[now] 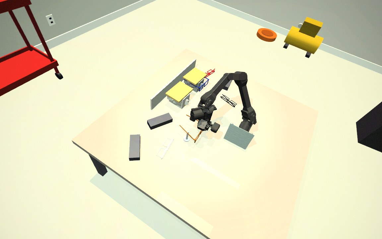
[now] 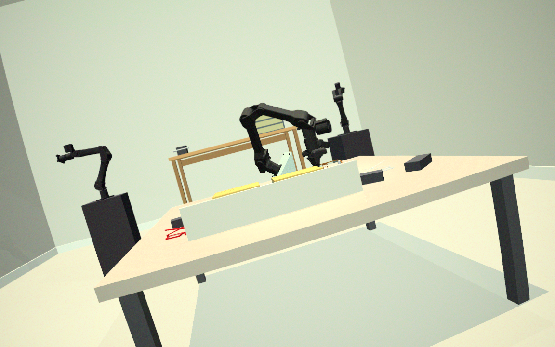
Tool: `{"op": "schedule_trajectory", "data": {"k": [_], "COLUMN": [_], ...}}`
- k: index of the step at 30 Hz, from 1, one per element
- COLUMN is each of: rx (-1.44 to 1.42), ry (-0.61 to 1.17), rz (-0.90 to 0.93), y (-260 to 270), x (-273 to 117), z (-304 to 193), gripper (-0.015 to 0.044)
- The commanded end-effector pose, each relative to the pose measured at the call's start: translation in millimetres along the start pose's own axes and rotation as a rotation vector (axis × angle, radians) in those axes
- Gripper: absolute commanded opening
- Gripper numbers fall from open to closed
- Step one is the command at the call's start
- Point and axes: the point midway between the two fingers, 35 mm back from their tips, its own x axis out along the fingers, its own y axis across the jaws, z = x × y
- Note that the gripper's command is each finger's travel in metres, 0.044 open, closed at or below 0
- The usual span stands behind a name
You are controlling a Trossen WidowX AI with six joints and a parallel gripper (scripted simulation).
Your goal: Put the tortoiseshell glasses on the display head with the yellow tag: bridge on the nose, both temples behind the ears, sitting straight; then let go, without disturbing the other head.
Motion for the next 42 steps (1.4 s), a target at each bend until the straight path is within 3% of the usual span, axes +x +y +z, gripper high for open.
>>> {"op": "schedule_trajectory", "data": {"k": [1,42], "rx": [-0.003,-0.004], "ry": [0.004,0.005], "rz": [-0.003,-0.003], "y": [2,6], "x": [0,0], "z": [-5,-21], "gripper": [0.0000,0.0000]}}
